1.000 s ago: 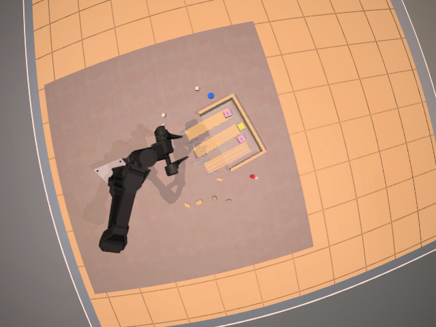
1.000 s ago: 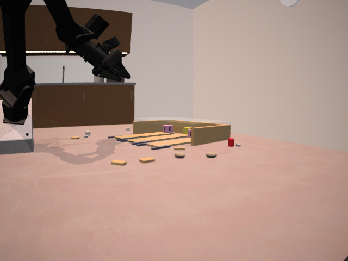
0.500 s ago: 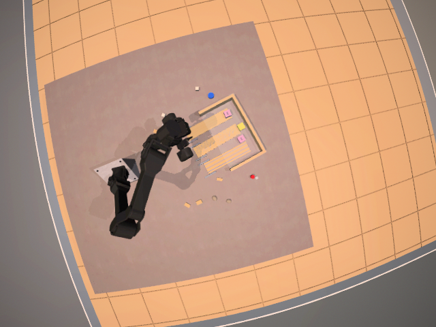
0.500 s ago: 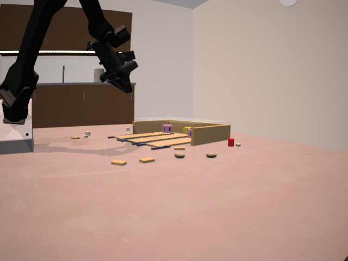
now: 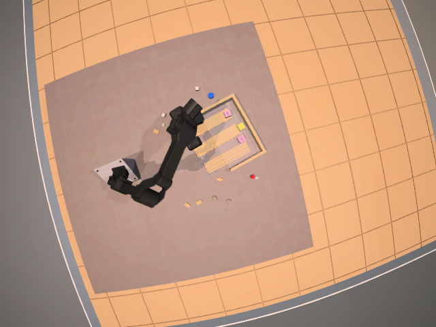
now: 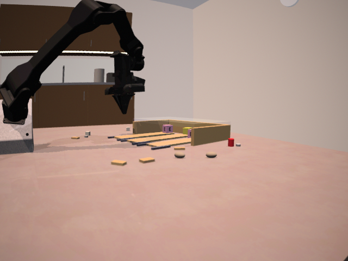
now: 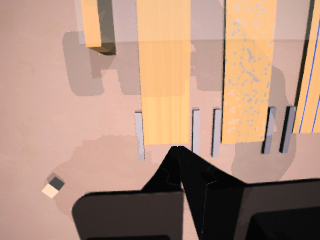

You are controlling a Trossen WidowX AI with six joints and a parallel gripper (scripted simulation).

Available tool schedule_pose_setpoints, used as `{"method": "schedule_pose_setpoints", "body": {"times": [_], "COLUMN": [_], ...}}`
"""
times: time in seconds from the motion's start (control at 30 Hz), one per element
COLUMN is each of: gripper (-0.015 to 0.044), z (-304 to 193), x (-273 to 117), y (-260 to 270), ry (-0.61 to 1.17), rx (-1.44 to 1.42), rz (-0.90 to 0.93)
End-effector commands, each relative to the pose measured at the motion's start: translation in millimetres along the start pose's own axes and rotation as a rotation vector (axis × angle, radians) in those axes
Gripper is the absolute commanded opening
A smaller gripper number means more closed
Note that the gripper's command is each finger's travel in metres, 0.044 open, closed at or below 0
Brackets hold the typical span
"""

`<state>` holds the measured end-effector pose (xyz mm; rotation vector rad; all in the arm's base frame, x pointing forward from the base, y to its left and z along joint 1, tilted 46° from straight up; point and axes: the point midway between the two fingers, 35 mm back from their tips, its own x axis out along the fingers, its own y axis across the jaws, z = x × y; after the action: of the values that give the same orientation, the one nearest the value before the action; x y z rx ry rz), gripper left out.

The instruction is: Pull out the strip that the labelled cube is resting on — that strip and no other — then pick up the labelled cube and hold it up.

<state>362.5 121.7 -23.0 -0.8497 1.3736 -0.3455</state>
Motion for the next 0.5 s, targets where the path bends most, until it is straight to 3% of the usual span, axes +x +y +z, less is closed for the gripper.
{"method": "schedule_pose_setpoints", "body": {"times": [0.0,0.47], "gripper": [0.0000,0.0000], "z": [-3.8,-1.7], "x": [9.8,27.1], "y": [1.3,1.9], "ry": [0.079,0.078], "rx": [0.006,0.006], "rz": [-0.002,-0.001]}}
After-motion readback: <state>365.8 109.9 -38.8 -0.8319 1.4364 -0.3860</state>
